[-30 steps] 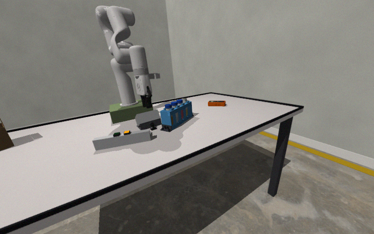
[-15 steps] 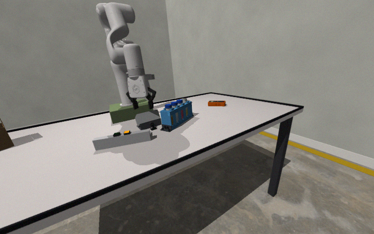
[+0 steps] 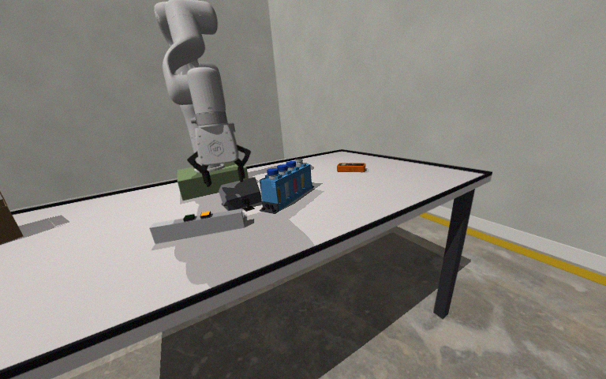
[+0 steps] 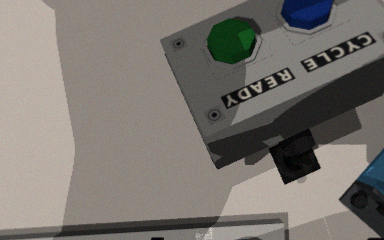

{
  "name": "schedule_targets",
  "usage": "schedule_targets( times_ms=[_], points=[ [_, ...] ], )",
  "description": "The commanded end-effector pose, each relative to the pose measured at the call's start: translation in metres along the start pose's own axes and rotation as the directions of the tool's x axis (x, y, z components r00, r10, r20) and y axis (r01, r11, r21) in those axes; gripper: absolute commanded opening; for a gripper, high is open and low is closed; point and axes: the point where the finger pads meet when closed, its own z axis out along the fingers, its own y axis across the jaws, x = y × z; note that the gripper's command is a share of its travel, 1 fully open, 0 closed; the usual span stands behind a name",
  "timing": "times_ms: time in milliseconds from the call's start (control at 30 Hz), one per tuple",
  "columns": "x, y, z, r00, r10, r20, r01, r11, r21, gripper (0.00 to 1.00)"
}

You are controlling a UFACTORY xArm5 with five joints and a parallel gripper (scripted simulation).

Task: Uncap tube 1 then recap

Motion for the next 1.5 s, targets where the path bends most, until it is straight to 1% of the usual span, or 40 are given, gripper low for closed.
schedule_targets(
  times_ms=[0,67,133,233,633,700,800,1467],
  points=[
    [-0.035,-0.006,0.003,0.998,-0.054,-0.01,0.054,0.998,0.016,1.0],
    [-0.046,-0.008,0.004,0.998,-0.054,-0.01,0.054,0.998,0.016,1.0],
    [-0.046,-0.008,0.004,0.998,-0.054,-0.01,0.054,0.998,0.016,1.0],
    [-0.07,-0.014,0.005,0.998,-0.054,-0.01,0.054,0.998,0.016,1.0],
    [-0.131,-0.028,0.009,0.998,-0.054,-0.01,0.054,0.998,0.016,1.0],
    [-0.131,-0.028,0.009,0.998,-0.054,-0.01,0.054,0.998,0.016,1.0],
    [-0.153,-0.033,0.011,0.998,-0.054,-0.009,0.054,0.998,0.016,1.0],
    [-0.153,-0.033,0.011,0.998,-0.054,-0.009,0.054,0.998,0.016,1.0]
  ],
)
